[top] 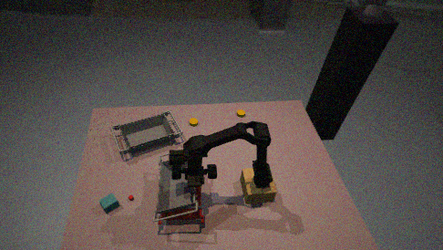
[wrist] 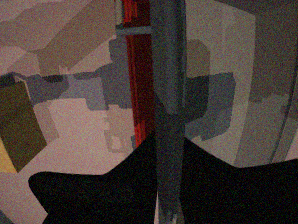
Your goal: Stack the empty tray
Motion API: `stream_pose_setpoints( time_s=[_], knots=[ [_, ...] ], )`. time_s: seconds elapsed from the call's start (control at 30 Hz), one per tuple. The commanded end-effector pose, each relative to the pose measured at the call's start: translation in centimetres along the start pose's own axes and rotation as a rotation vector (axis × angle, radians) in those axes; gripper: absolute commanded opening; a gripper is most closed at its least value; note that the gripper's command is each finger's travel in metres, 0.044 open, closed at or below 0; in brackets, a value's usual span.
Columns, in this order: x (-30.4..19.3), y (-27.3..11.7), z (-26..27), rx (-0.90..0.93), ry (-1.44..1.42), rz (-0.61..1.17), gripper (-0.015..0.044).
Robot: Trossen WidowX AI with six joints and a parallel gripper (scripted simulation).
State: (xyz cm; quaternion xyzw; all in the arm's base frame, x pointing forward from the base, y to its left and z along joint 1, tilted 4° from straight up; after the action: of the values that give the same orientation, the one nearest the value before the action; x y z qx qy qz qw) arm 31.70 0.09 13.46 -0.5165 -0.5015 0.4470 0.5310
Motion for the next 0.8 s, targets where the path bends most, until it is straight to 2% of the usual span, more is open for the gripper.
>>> stream_pose_setpoints(
  time_s=[0.0,0.77],
  knots=[
    [0.0,0.4,0.4,0.011,0.002,-0.003,0.0],
    [0.0,1.9,1.2,0.011,0.002,-0.003,0.0]
  ],
)
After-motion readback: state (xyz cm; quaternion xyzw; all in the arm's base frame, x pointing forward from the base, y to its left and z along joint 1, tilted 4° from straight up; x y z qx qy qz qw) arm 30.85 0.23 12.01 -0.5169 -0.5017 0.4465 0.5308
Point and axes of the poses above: the point midway between the two fingers, 35 mm back from their tips, its own y axis out along the fingers, its own z axis across the jaws, x = y × z, the point moved 5 cm from there along -y, back along the fingers, and after that the axes turned 3 degrees about y, right-handed, at the moved point
